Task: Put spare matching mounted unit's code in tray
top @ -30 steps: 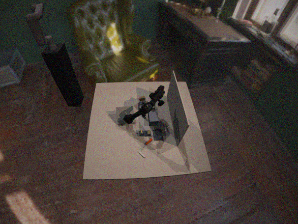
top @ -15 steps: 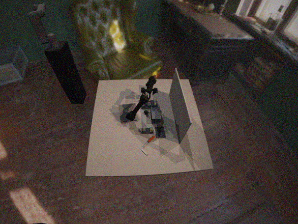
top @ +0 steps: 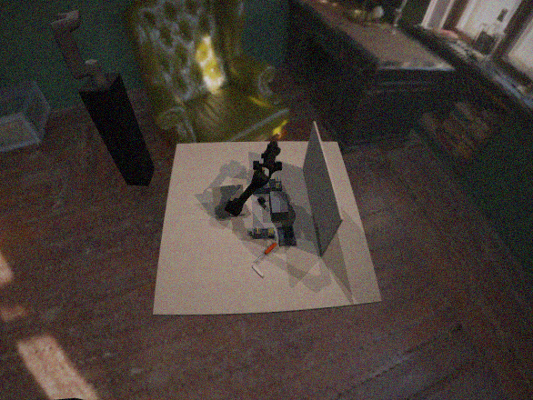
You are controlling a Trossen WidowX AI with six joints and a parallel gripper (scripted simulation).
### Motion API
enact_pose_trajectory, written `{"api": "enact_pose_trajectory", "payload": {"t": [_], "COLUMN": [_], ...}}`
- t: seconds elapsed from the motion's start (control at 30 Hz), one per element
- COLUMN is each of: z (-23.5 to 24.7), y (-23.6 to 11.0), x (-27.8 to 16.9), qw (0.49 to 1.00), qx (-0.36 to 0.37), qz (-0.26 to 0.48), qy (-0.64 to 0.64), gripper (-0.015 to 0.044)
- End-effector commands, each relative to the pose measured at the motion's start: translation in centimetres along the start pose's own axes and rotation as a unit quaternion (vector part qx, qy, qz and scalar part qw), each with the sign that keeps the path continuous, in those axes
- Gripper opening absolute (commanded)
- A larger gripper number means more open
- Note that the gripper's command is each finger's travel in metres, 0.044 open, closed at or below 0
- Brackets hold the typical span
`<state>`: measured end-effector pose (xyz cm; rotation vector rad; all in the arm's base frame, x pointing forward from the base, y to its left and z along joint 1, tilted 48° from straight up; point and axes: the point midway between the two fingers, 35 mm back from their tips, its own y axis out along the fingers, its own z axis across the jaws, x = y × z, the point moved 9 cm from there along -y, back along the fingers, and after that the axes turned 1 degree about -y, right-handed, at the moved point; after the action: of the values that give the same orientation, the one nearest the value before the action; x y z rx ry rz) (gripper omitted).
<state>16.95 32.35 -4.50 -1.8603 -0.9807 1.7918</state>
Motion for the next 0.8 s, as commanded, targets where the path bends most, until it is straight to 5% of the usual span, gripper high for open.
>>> {"api": "enact_pose_trajectory", "payload": {"t": [0.0, 0.77], "z": [0.0, -0.3], "y": [0.6, 4.4], "x": [-0.1, 0.0], "qw": [1.000, 1.000], "qx": [-0.001, -0.001], "qz": [0.004, 0.004], "qy": [-0.003, -0.002], "gripper": [0.0300, 0.0300]}}
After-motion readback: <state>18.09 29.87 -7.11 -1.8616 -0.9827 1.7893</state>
